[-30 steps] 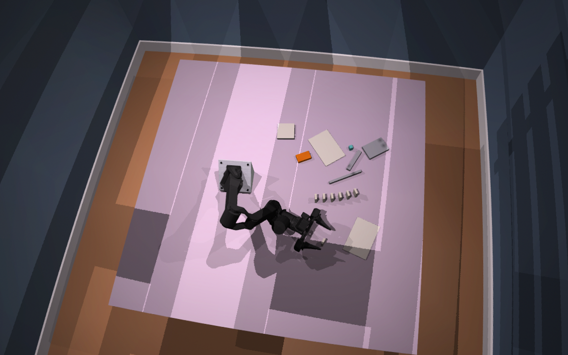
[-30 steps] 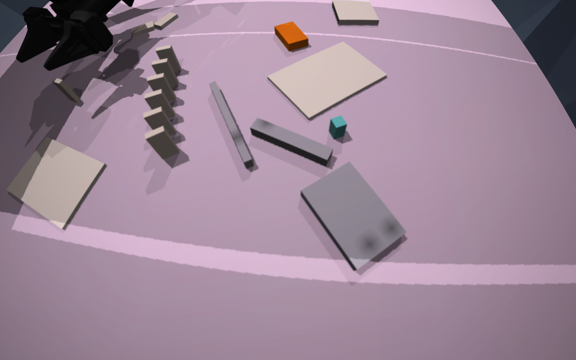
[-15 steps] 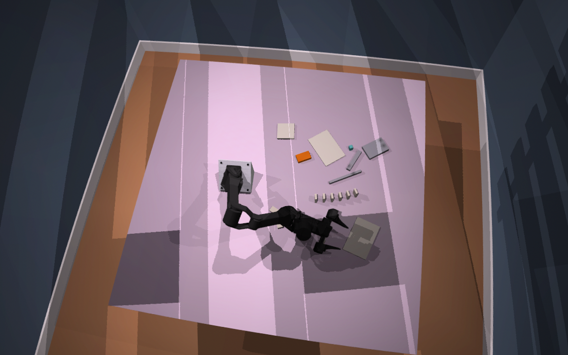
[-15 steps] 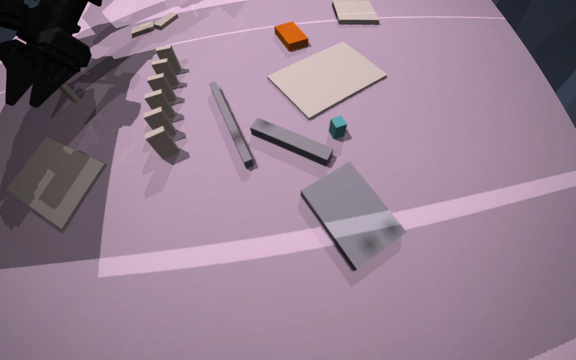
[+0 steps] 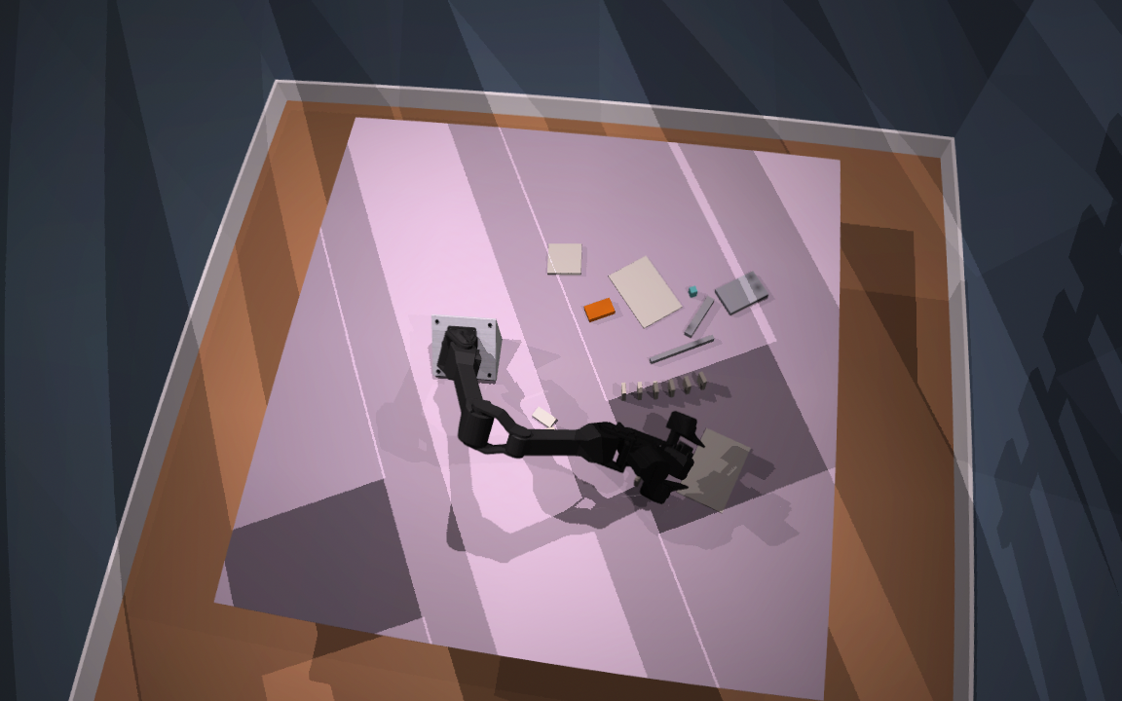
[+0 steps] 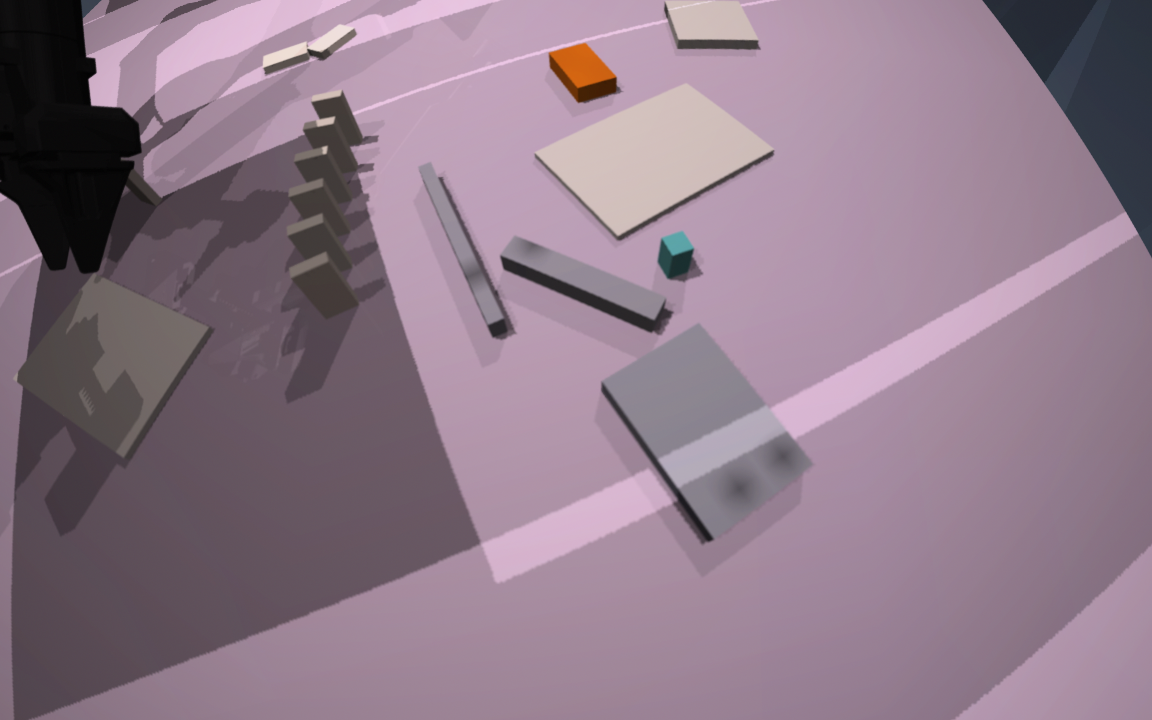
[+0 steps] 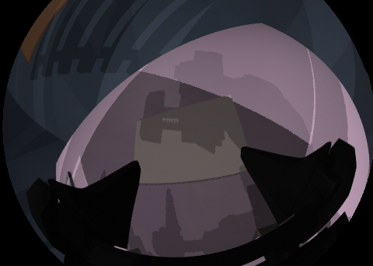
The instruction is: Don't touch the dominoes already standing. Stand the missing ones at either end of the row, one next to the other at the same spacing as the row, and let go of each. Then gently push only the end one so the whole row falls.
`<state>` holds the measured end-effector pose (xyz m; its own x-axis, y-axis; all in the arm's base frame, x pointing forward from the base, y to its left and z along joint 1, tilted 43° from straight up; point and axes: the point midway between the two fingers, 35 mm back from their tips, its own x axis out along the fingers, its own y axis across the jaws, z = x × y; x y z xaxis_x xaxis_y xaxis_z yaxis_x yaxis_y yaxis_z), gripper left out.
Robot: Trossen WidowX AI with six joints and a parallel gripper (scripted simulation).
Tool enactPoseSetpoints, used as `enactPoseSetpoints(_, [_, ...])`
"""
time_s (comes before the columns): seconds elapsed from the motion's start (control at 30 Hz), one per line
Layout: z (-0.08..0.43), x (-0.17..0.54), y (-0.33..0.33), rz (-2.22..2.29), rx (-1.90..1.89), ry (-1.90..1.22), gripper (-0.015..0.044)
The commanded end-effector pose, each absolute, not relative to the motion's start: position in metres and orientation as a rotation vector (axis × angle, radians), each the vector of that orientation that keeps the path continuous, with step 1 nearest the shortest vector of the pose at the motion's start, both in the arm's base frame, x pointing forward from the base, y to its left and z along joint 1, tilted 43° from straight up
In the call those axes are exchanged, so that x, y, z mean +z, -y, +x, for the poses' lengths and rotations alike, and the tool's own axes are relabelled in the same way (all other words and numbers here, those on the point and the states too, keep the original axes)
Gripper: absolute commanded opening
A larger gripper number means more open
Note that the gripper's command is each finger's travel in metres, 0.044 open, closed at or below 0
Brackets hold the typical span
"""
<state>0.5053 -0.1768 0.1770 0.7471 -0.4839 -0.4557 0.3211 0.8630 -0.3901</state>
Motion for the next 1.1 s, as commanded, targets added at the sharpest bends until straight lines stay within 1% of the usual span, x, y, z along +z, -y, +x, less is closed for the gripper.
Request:
enactPoseSetpoints(0.0, [0.493,0.196,0.166,-0.179,-0.627,-0.897,0.044])
enactPoseSetpoints(0.33, [0.453,0.221,0.159,-0.2,-0.781,-1.116,0.044])
enactPoseSetpoints(0.6, [0.411,0.239,0.153,-0.277,-0.859,-1.299,0.044])
enactPoseSetpoints(1.07, [0.411,0.239,0.154,-0.277,-0.859,-1.299,0.044])
